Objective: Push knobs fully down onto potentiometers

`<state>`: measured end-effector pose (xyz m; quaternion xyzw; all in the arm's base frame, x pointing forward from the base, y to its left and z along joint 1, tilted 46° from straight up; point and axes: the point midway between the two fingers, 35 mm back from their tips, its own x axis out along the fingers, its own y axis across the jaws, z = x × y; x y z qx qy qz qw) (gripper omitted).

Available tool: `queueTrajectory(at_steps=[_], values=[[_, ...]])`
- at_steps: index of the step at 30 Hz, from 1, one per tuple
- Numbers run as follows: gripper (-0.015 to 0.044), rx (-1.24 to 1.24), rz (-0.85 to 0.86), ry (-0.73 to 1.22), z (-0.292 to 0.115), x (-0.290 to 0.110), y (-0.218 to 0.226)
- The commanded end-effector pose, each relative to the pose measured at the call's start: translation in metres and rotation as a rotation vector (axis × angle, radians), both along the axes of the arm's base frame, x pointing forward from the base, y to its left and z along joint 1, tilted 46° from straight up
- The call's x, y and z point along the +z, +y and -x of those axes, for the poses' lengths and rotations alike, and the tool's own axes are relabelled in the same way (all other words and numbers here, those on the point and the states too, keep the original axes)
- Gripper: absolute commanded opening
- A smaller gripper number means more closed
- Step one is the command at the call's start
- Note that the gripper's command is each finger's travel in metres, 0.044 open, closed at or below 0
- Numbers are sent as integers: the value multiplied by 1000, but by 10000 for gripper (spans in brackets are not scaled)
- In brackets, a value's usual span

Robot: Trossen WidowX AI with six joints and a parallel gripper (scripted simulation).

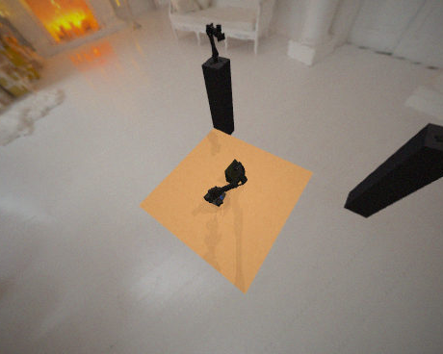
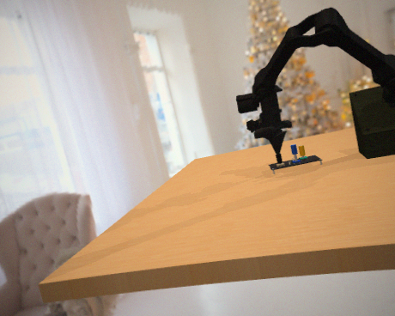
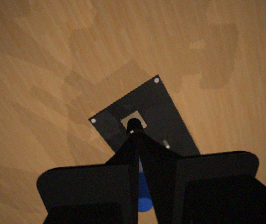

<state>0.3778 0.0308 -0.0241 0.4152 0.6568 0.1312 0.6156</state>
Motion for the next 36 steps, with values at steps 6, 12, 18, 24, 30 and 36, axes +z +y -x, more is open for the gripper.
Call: queueTrajectory(at_steps=[6, 12, 18, 24, 30, 36], values=[[0, 41, 4, -10, -3, -7, 12], [0, 41, 5, -10, -2, -1, 5], [0, 41, 5, -10, -1, 6, -2], [0, 41, 6, -10, -1, 13, -8], [53, 37, 0, -9, 0, 14, -9], [210, 37, 0, -9, 0, 14, -9]])
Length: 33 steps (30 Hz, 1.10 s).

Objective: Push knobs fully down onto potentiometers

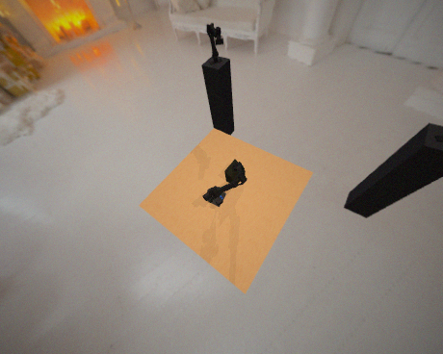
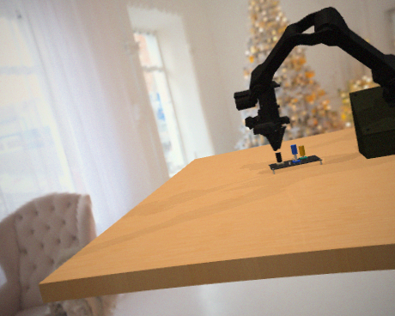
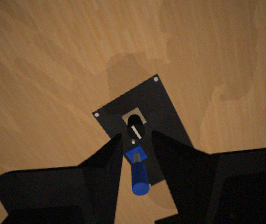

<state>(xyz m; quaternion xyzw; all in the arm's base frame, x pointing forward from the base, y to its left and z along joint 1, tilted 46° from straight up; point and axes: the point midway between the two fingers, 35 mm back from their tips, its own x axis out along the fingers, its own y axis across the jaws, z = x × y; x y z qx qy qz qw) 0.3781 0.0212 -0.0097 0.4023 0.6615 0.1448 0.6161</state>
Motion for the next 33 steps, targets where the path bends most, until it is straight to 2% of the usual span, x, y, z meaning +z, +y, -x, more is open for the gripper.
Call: queueTrajectory(at_steps=[1, 9, 17, 33], values=[[236, -2, 1, 1, 2, 0, -1], [440, -23, 13, 6, 90, 4, -27], [440, 3, 8, 10, 186, 2, -18], [440, 3, 7, 10, 188, 2, -18]])
